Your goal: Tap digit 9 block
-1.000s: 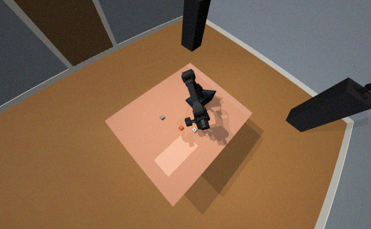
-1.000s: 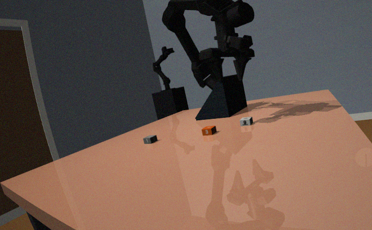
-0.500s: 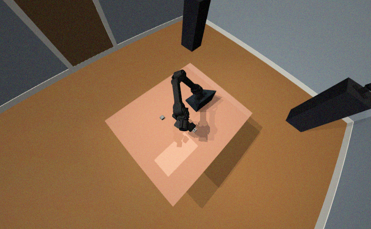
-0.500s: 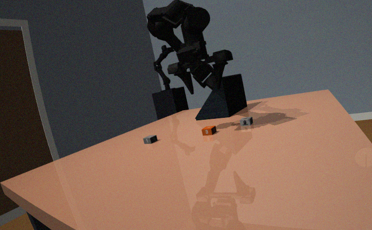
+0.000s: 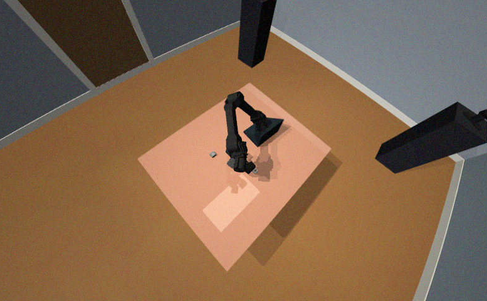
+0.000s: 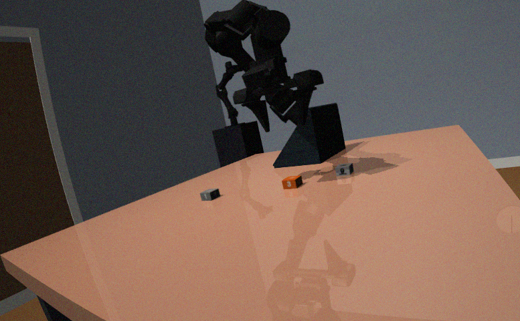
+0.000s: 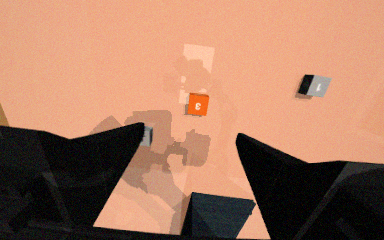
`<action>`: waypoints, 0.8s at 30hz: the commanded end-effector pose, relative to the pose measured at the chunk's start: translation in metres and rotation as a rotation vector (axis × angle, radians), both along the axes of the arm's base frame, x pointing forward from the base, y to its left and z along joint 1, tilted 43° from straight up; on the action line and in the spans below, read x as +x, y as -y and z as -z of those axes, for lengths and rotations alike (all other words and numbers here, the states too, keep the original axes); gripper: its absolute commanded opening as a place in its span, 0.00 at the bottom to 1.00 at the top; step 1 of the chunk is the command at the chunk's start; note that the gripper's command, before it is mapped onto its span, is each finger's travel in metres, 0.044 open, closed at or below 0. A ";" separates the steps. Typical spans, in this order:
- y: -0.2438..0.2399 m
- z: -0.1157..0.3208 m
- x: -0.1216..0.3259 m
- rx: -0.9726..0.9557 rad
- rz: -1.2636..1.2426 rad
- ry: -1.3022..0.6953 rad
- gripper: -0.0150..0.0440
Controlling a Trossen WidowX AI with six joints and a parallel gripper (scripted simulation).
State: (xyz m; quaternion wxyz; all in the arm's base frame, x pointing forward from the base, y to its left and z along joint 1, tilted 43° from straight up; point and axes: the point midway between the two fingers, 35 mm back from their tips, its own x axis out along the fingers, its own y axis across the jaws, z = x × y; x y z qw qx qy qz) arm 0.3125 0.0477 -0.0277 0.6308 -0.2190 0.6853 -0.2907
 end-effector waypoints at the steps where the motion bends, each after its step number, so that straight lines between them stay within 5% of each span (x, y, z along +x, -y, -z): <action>1: 0.000 0.000 0.001 -0.003 0.002 0.010 0.93; 9: -0.002 0.001 0.000 -0.002 0.002 0.010 0.93; 16: -0.075 0.057 -0.066 0.005 0.002 0.007 0.93; 24: -0.078 0.060 -0.071 0.004 0.002 0.007 0.93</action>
